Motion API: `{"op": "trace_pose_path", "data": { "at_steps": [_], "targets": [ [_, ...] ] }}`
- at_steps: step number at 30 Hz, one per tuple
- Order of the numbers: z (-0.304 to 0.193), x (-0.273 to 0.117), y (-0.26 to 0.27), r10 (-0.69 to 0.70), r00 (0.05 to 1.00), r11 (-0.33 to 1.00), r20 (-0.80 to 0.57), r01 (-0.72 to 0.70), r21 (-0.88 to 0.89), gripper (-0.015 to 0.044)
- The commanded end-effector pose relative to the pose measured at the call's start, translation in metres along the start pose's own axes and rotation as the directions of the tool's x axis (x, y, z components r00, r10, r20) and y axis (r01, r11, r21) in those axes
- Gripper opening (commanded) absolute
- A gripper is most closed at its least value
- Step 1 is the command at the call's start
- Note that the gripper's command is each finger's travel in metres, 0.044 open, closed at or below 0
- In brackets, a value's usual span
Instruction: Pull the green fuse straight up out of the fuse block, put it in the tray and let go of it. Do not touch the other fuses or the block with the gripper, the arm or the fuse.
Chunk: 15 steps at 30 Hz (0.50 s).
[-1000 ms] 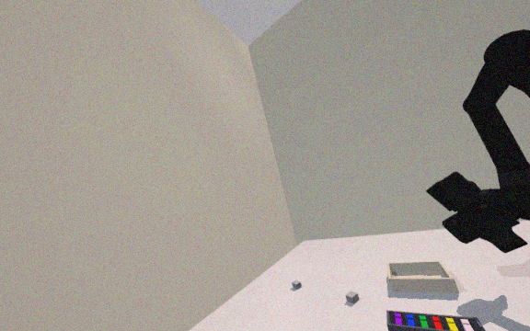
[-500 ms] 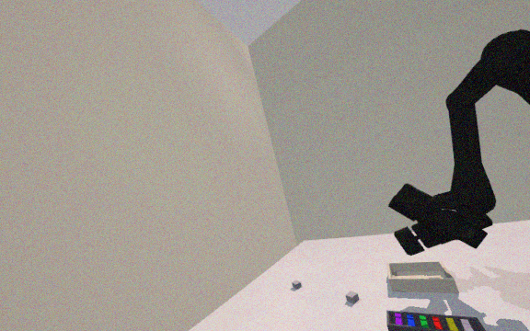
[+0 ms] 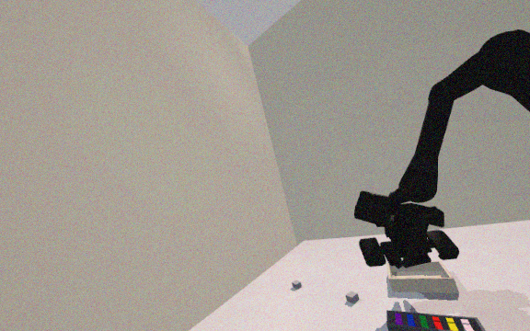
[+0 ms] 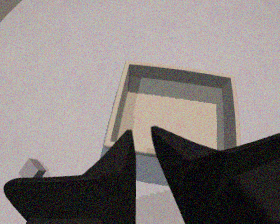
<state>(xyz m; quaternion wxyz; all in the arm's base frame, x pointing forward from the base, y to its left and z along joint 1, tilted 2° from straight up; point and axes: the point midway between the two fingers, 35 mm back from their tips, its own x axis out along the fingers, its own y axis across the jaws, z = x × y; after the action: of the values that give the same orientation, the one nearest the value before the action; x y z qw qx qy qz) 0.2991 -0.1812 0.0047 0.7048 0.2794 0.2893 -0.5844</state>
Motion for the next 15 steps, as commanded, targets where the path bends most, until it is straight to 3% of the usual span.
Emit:
{"op": "trace_pose_path", "data": {
  "at_steps": [1, 10, 15],
  "targets": [
    [-0.05, -0.044, 0.042, 0.034, 0.933, 0.989, -0.359, 0.019, 0.145, 0.0068],
    [-0.09, -0.109, 0.053, -0.046, 0.768, 0.949, -0.639, 0.234, 0.213, 0.0068],
    [-0.095, -0.118, 0.051, -0.06, 0.743, 0.94, -0.667, 0.268, 0.214, 0.0068]
  ]
}}
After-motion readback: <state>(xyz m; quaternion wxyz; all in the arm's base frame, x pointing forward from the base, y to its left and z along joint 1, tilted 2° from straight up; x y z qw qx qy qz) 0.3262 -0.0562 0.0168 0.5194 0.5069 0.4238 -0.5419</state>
